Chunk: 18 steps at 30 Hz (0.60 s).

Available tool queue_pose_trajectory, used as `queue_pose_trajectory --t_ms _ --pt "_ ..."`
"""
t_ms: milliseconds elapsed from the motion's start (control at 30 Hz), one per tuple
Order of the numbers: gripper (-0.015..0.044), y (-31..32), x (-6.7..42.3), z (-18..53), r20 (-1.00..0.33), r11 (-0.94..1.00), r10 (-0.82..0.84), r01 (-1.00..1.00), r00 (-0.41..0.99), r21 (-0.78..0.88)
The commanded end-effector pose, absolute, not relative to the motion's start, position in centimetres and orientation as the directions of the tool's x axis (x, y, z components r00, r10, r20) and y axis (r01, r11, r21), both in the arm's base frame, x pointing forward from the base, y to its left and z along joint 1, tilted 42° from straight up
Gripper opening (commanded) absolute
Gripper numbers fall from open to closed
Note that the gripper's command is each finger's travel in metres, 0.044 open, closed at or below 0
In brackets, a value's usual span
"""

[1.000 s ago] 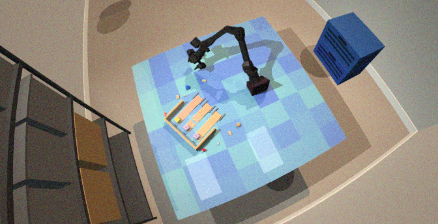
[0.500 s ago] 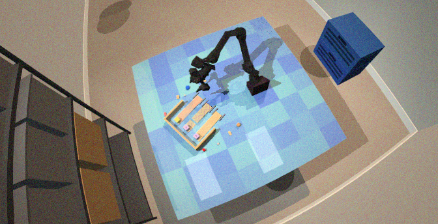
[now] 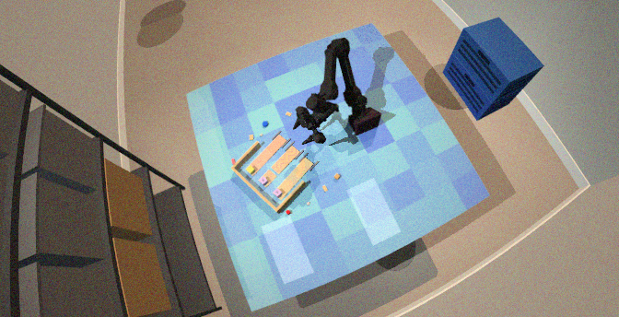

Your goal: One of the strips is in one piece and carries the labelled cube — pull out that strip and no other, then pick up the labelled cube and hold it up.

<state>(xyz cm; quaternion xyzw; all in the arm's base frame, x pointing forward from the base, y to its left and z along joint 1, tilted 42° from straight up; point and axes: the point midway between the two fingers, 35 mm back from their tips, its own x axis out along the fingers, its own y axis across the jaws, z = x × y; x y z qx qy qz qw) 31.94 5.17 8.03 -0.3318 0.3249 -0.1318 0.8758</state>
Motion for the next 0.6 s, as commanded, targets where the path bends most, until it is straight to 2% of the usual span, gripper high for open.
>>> queue_pose_trajectory --t_ms 0,167,333,567 --pt "0.0400 5.4 31.5 8.0 -0.464 0.749 -0.452 0.042 0.762 -0.661" --pt "0.0400 5.4 31.5 8.0 -0.464 0.749 -0.452 0.042 0.762 -0.661" --pt "0.0269 5.9 32.4 6.6 -0.539 0.764 -0.451 -0.004 0.711 -0.645" --pt "0.0085 5.3 34.6 2.2 -0.711 0.742 -0.539 -0.145 0.452 -0.655"
